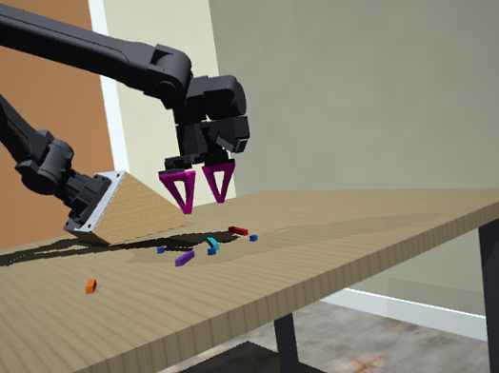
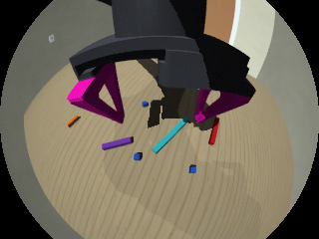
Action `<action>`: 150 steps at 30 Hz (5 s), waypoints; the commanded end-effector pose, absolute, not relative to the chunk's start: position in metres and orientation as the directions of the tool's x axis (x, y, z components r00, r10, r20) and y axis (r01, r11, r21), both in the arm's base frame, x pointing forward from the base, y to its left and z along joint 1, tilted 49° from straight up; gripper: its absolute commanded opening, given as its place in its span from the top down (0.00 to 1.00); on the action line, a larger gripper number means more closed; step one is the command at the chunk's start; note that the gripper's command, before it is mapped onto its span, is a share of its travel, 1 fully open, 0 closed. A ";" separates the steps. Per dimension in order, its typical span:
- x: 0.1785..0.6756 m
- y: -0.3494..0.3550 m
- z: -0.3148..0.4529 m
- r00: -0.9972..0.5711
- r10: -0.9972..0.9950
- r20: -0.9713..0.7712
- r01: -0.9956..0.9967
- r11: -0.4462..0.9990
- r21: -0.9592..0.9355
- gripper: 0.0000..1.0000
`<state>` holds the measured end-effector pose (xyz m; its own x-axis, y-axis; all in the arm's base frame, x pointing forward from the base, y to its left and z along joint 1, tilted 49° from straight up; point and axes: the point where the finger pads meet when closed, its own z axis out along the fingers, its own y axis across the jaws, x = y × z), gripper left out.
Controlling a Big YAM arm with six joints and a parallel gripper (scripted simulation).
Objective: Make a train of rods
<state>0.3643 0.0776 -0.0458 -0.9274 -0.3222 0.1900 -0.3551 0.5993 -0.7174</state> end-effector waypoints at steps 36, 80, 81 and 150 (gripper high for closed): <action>0.415 0.031 0.033 -0.938 0.116 -0.326 0.314 0.678 -0.664 0.00; 0.421 -0.011 0.070 -0.717 0.385 -0.582 0.685 0.547 -0.482 0.00; 0.421 -0.011 0.070 -0.717 0.385 -0.582 0.685 0.547 -0.482 0.00; 0.421 -0.011 0.070 -0.718 0.384 -0.580 0.683 0.548 -0.483 0.00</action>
